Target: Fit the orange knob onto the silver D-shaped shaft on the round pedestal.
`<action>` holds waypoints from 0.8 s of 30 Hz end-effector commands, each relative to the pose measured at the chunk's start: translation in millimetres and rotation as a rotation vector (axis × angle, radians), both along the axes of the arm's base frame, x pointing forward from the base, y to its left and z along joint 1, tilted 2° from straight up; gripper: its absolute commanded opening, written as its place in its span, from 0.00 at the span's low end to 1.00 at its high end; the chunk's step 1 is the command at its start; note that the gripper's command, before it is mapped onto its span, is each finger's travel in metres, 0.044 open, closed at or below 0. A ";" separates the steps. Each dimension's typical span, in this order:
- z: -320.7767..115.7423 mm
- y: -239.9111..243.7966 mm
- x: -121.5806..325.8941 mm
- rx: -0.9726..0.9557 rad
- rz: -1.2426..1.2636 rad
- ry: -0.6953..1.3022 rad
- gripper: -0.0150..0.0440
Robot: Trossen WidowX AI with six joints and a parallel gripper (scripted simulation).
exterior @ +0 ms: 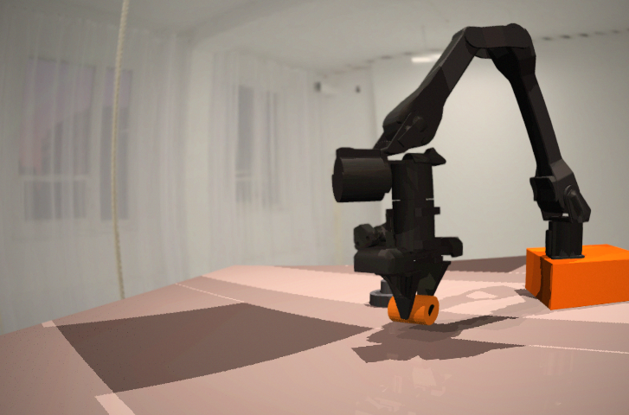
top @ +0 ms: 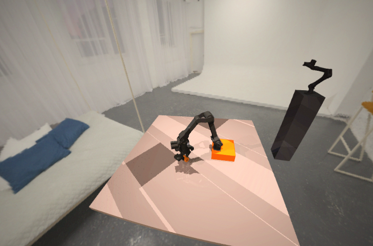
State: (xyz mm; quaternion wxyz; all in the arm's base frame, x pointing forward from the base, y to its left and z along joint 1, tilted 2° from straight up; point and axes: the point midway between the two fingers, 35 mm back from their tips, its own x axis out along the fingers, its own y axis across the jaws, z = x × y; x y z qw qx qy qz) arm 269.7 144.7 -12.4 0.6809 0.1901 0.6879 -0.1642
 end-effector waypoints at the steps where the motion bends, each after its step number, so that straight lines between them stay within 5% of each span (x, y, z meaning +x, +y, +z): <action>1: 0.7 -0.4 0.2 -0.003 0.119 -0.005 0.56; 24: 0.7 -0.4 0.2 -0.003 0.703 -0.027 0.56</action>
